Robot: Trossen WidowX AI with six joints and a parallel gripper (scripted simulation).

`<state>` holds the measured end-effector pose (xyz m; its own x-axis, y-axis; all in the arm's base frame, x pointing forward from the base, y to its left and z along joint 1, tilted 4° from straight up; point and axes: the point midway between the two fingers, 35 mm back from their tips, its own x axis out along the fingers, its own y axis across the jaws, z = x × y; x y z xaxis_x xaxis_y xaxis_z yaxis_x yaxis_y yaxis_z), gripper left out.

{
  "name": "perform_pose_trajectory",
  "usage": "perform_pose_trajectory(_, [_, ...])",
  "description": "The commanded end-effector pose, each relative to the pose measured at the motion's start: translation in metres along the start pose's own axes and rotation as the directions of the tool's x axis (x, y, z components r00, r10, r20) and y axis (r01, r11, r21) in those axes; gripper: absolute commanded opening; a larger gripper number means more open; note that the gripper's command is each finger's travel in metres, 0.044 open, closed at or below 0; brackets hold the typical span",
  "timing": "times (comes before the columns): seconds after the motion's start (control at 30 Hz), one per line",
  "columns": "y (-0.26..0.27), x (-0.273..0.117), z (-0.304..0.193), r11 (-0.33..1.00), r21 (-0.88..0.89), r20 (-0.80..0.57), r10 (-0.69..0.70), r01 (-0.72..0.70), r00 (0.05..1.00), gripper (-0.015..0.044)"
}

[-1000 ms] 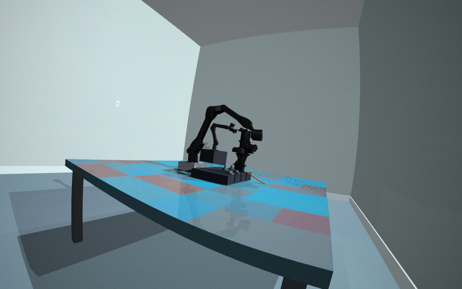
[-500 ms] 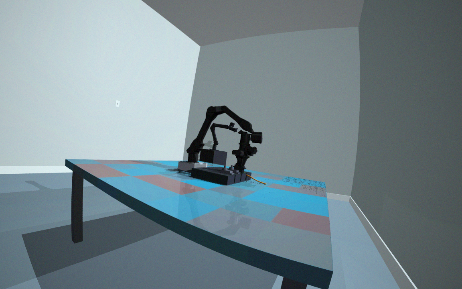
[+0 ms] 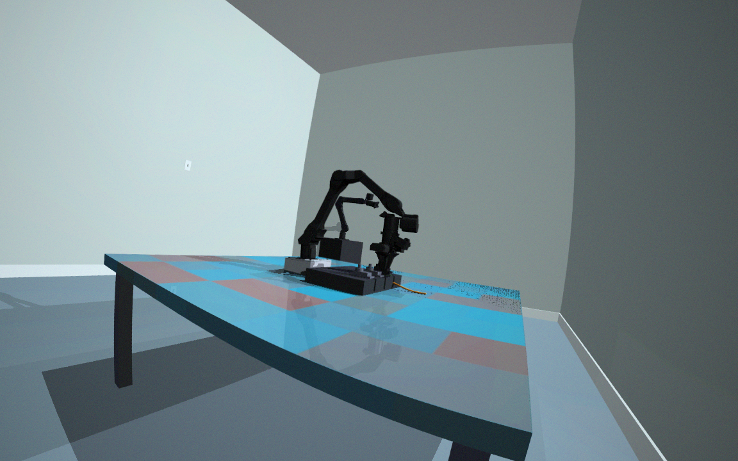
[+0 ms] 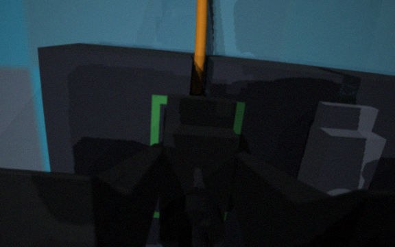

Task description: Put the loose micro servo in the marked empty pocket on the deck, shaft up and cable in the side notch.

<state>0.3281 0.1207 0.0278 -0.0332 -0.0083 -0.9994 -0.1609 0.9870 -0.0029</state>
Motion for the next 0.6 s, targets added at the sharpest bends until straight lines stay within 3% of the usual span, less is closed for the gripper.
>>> perform_pose_trajectory(0.0, [-0.0002, 0.0037, 0.0, 1.0, -0.004, 0.001, -0.001, 0.001, 1.0, 0.0])
perform_pose_trajectory(0.27, [-0.0002, 0.0115, 0.0, 1.0, -0.004, 0.001, -0.001, 0.001, 1.0, 0.0])
perform_pose_trajectory(0.5, [-0.0001, 0.0095, -0.0001, 1.0, -0.004, 0.001, -0.001, 0.001, 1.0, 0.0184])
perform_pose_trajectory(0.57, [0.0, 0.0068, 0.0001, 1.0, -0.004, 0.001, -0.001, 0.001, 1.0, 0.0187])
